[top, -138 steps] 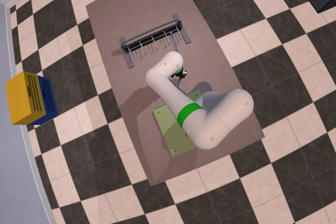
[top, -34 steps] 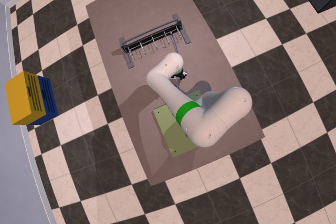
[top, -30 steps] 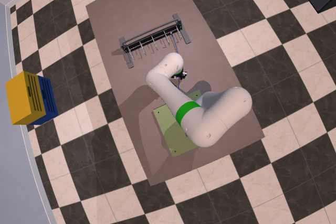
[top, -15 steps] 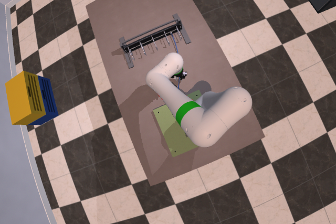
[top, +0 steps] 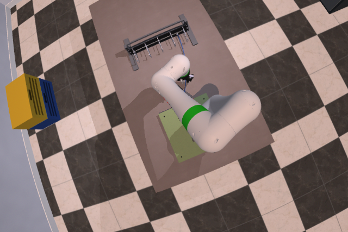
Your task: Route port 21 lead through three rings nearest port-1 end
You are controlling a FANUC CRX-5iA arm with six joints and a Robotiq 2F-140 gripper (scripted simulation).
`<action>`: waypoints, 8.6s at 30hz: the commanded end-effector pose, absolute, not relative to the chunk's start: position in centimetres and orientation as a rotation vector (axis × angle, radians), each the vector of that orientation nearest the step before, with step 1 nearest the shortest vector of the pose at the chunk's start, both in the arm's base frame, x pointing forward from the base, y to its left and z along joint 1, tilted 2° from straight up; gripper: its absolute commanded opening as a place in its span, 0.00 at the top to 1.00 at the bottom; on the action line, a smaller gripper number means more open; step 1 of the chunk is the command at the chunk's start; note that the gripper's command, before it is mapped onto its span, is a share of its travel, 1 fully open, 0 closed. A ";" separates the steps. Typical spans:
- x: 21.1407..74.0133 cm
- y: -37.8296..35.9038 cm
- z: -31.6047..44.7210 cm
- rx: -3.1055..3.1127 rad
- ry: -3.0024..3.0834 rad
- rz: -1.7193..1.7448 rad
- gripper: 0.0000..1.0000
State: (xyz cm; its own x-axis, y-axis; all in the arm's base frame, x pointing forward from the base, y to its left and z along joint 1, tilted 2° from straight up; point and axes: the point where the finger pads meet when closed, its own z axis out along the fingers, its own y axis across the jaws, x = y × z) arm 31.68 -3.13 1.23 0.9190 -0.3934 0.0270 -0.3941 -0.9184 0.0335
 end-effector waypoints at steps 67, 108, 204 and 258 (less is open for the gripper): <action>31.7 -3.1 1.2 3.040 -0.624 0.031 1.00; 31.7 -3.1 3.0 3.040 -0.624 0.031 1.00; 59.2 20.2 17.3 2.253 -2.157 0.058 1.00; 59.5 21.7 17.3 2.231 -2.180 0.059 1.00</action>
State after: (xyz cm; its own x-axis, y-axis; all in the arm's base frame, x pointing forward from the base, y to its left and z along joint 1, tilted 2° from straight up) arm 59.47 21.28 17.16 0.0200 -0.9986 0.0494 -0.9998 -0.0203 -0.0059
